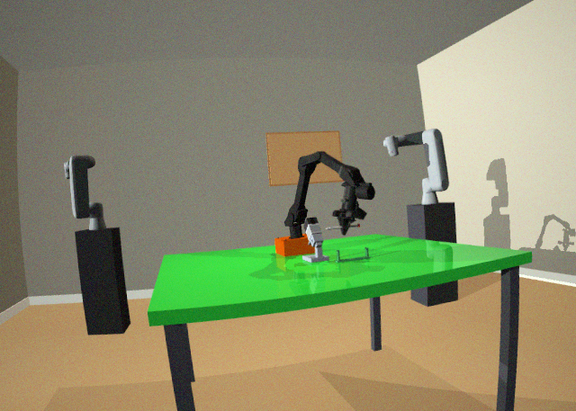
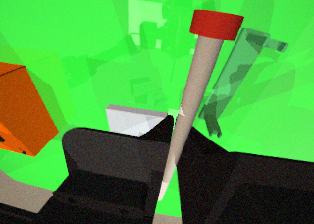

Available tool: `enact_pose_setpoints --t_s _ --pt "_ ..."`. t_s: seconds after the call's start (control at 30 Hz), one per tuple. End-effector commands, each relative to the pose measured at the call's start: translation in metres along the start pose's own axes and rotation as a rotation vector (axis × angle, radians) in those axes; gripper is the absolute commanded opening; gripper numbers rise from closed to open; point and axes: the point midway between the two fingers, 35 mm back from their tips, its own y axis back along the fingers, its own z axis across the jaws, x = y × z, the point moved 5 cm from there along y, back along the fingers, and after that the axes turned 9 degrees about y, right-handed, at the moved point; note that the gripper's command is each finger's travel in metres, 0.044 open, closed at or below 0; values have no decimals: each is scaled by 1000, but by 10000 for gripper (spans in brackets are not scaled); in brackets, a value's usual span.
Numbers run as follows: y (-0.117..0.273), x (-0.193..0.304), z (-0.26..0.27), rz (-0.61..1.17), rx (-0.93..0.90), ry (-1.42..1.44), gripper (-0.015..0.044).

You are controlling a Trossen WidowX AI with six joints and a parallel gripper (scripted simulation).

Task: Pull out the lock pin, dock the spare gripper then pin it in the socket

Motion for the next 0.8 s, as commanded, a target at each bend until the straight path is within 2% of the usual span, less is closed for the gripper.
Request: enact_pose_setpoints --t_s 0.0,0.33,0.63,0.77 --pt "2 -1 10 -5 1 -2 0" --pt "0 -4 29 -5 2 9 0" --pt "-41 -15 26 -9 2 16 0" --pt "-48 -17 26 -9 6 15 0"
